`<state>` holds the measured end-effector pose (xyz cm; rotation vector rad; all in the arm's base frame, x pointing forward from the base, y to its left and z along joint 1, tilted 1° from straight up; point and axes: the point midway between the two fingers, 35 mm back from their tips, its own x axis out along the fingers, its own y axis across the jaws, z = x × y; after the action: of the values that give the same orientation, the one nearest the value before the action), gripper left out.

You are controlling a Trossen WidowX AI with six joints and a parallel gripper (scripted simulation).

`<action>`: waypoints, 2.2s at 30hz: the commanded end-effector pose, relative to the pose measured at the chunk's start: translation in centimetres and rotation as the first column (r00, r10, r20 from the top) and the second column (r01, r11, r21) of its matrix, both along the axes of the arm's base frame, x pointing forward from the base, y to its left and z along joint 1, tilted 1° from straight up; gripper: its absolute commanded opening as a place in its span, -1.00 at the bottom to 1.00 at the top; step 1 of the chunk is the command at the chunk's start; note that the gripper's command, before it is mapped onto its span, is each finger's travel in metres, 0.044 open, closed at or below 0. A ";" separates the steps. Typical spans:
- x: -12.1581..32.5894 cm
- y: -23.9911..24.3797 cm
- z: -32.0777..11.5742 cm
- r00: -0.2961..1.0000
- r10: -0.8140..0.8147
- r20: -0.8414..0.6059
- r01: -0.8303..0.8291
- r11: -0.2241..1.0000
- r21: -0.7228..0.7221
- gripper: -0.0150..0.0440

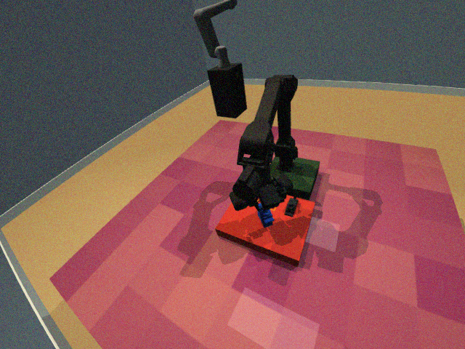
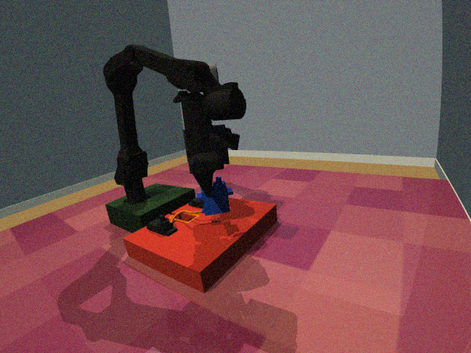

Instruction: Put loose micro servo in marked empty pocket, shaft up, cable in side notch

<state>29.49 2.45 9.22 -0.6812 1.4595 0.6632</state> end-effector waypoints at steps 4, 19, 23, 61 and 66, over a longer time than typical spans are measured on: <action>0.1 -0.1 0.0 0.964 -0.264 0.007 0.264 0.964 0.000 -0.49; 0.1 -0.1 0.0 0.724 -0.690 0.009 0.690 0.724 0.008 -0.49; 0.1 -0.1 0.0 0.720 -0.694 0.009 0.694 0.720 0.008 -0.49; -10.9 -0.8 -0.2 0.698 -0.716 0.002 0.716 0.698 0.001 -0.49; -10.8 -0.8 -0.8 0.698 -0.716 0.002 0.716 0.698 0.001 -0.49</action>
<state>18.72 1.74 8.79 -0.0605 1.5715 0.0464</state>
